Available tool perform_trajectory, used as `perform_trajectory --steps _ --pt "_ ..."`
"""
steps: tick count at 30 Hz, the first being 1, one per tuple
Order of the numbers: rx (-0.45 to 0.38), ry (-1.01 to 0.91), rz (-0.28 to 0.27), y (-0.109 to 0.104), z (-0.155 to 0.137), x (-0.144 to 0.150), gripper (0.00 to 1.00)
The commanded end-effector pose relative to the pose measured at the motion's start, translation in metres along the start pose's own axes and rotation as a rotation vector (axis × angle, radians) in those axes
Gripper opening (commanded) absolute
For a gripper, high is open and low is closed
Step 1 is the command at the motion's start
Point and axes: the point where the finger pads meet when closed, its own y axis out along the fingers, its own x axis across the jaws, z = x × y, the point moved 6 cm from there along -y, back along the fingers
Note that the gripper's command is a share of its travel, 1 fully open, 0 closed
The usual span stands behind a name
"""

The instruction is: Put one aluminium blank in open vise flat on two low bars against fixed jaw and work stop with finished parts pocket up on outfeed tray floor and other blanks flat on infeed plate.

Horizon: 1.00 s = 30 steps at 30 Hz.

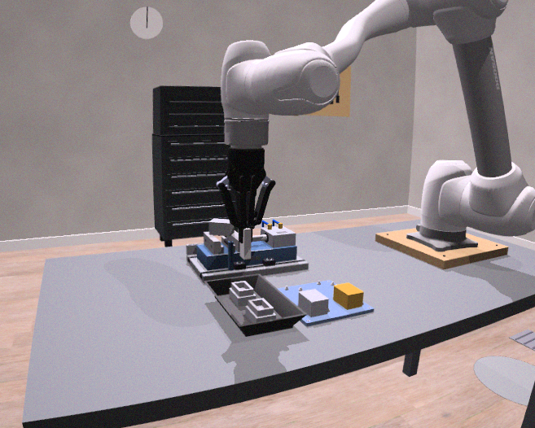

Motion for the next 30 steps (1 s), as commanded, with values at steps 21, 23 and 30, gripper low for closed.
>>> perform_trajectory --steps 21,23,30 --pt "0.0 0.0 0.0 -0.0002 0.0 0.0 0.0" --pt "0.0 0.0 0.0 -0.0003 0.0 0.0 0.0" --pt "0.0 0.0 0.0 -0.0029 0.0 0.0 0.0"
